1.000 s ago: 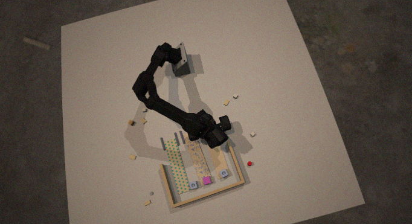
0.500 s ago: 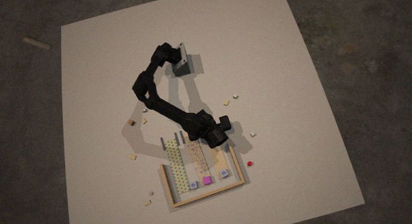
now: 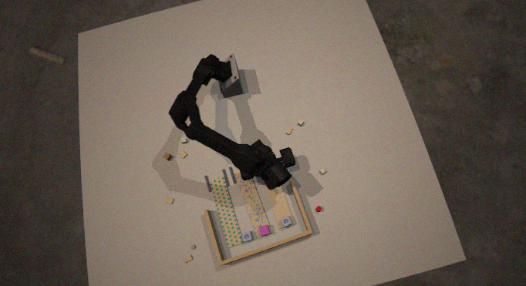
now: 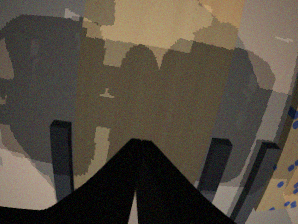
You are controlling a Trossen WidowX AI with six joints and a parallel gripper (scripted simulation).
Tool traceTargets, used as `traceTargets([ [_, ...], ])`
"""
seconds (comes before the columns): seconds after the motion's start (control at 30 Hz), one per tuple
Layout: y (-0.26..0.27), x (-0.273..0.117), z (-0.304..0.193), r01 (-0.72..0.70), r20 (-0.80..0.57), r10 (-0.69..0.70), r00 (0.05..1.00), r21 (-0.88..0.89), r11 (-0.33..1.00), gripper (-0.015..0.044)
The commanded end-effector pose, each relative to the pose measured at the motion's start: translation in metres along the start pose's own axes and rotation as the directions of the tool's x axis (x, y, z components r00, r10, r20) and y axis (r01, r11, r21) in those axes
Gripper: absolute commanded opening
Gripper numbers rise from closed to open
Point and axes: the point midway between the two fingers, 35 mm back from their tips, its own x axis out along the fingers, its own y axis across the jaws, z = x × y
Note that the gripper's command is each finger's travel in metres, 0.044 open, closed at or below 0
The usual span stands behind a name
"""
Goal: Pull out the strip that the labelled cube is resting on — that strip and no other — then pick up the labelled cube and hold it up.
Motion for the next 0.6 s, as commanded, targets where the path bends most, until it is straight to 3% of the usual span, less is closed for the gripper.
traceTargets([
  [0.0,-0.001,0.003,0.001,0.005,-0.001,-0.005,1.000,-0.002,1.000,0.0000],
  [0.57,0.000,0.004,-0.022,0.005,-0.002,-0.005,1.000,-0.003,1.000,0.0000],
])
